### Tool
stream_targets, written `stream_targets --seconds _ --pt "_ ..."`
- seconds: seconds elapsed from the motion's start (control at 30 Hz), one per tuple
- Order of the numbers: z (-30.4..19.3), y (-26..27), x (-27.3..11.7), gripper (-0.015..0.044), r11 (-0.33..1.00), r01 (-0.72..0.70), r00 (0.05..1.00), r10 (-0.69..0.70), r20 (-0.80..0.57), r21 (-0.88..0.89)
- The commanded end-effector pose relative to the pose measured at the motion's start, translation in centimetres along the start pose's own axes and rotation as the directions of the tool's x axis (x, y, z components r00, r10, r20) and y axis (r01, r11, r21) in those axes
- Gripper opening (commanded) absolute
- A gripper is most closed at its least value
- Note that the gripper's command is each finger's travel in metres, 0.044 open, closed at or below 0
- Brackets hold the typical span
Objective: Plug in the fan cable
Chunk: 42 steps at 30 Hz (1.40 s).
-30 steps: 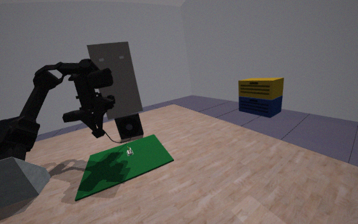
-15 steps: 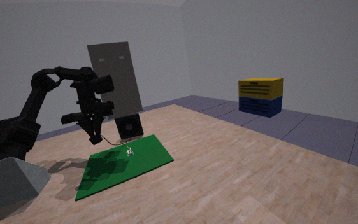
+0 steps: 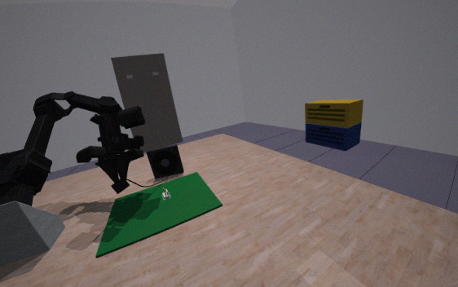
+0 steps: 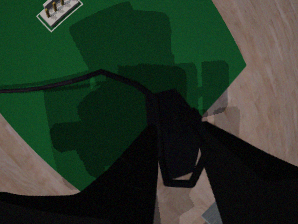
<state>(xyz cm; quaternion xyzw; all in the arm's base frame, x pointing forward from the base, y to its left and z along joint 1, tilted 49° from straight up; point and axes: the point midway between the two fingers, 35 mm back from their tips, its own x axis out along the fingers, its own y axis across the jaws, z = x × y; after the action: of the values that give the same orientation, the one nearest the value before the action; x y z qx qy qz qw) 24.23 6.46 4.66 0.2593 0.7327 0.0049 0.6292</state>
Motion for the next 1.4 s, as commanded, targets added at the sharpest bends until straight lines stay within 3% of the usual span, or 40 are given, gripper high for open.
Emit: stream_targets --seconds 0.0,0.7,1.37 --pt "-0.10 -0.17 0.35 0.0000 0.999 0.043 0.998 -0.043 0.054 0.003" --pt "-0.11 -0.15 1.12 0.0000 0.988 0.144 0.926 -0.153 0.344 0.052" --pt "-0.09 0.58 0.59 0.0000 0.990 0.075 0.777 -0.132 0.615 0.118"
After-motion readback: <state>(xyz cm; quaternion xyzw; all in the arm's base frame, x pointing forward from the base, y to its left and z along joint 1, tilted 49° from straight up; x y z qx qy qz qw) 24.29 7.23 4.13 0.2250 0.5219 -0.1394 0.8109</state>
